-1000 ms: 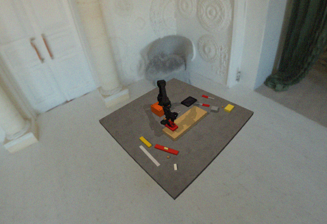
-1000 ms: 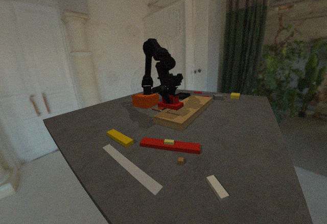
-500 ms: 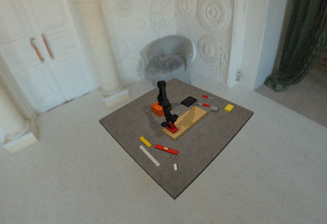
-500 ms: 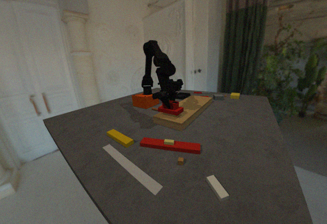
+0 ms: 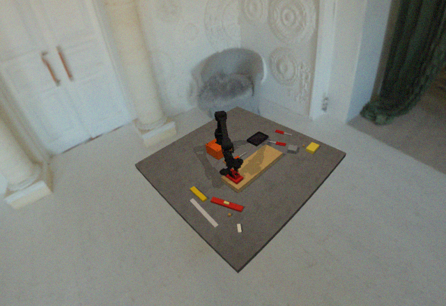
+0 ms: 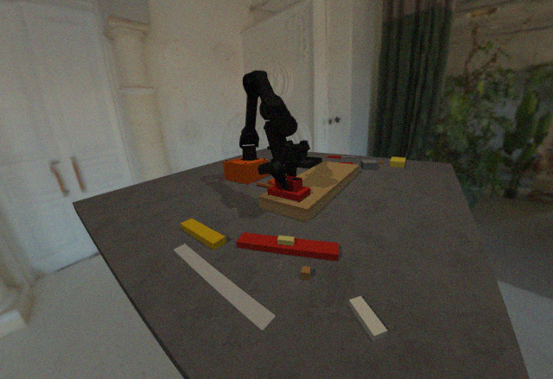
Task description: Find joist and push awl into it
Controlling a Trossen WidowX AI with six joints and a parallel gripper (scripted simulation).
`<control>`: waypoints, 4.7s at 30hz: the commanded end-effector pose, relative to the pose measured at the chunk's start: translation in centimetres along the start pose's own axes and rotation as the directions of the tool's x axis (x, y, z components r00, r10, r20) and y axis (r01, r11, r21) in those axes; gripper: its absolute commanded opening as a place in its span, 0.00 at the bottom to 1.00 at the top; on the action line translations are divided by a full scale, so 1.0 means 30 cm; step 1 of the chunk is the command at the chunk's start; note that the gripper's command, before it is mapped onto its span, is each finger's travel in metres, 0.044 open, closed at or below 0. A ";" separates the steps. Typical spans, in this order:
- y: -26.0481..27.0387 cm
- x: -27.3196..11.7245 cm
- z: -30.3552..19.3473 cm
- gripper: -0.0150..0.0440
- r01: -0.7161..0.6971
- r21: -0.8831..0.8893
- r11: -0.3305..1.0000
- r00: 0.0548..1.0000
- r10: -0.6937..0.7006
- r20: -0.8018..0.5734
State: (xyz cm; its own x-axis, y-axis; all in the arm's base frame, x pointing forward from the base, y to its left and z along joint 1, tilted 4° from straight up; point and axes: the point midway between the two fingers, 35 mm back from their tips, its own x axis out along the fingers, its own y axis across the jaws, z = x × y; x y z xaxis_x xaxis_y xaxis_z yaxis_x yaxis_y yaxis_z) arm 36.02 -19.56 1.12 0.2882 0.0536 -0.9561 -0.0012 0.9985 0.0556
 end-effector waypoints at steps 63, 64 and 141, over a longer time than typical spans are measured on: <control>0.499 0.011 0.003 0.25 -0.009 0.007 1.000 1.000 0.009 0.003; 0.508 0.011 0.003 0.25 -0.009 0.007 1.000 1.000 0.009 0.003; 1.147 -0.003 0.010 0.25 -0.028 0.012 1.000 1.000 0.028 0.004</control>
State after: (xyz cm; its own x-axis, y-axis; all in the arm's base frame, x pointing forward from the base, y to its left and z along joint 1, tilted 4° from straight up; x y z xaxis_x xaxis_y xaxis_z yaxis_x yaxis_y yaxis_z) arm 36.18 13.81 3.13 0.2923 0.0798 -0.9530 0.0037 0.9964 0.0845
